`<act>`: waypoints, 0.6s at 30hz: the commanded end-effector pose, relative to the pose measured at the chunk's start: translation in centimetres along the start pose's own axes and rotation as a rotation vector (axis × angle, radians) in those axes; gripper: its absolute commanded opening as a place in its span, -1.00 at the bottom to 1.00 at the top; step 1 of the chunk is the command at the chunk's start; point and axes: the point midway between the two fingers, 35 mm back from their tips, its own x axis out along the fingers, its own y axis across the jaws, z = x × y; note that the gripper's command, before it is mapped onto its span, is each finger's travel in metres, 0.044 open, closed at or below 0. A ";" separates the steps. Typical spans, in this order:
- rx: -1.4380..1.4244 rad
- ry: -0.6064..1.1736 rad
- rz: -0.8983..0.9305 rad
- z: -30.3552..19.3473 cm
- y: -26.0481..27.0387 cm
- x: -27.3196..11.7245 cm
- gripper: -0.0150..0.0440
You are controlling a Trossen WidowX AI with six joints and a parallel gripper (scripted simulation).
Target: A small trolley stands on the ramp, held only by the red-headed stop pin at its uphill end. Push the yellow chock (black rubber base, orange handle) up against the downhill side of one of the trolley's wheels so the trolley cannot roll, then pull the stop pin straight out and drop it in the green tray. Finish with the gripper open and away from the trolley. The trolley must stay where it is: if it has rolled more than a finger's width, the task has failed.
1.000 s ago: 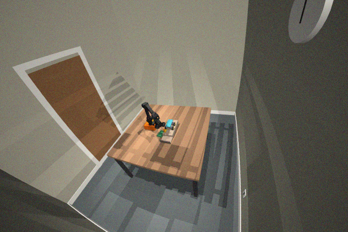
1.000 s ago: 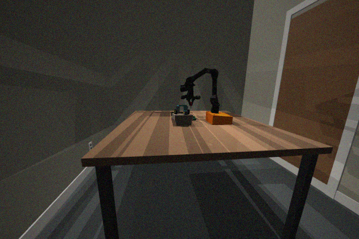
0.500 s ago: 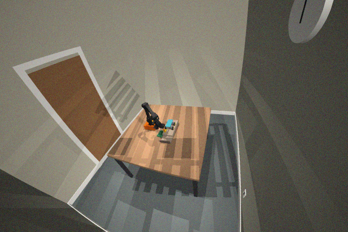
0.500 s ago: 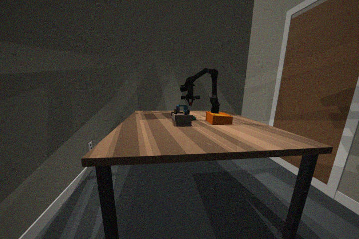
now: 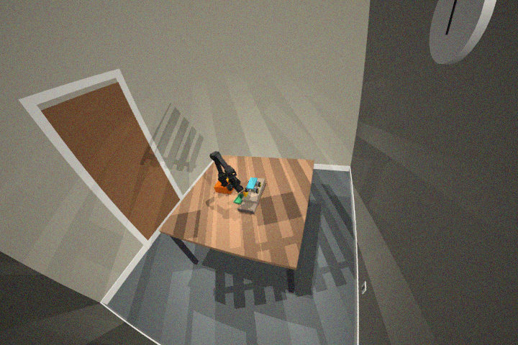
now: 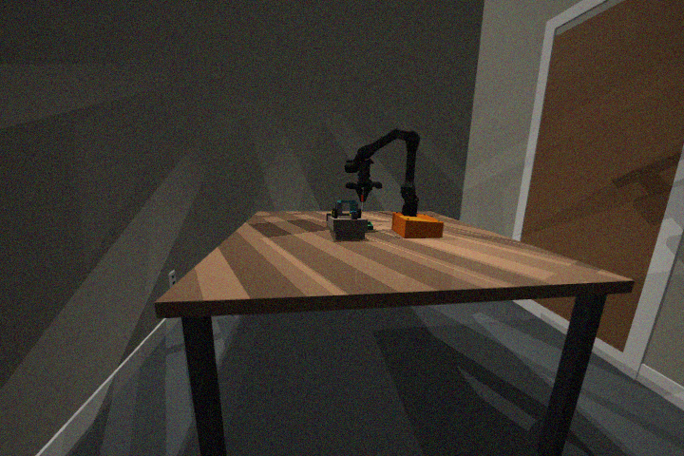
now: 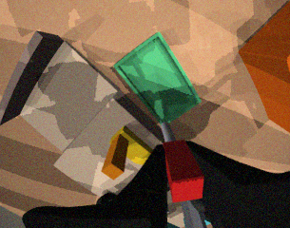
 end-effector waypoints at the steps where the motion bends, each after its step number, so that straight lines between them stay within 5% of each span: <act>1: 0.130 -0.012 0.024 0.0 -0.2 0.0 -0.49; 18: 0.639 -0.085 0.082 -0.3 -0.4 0.1 -0.49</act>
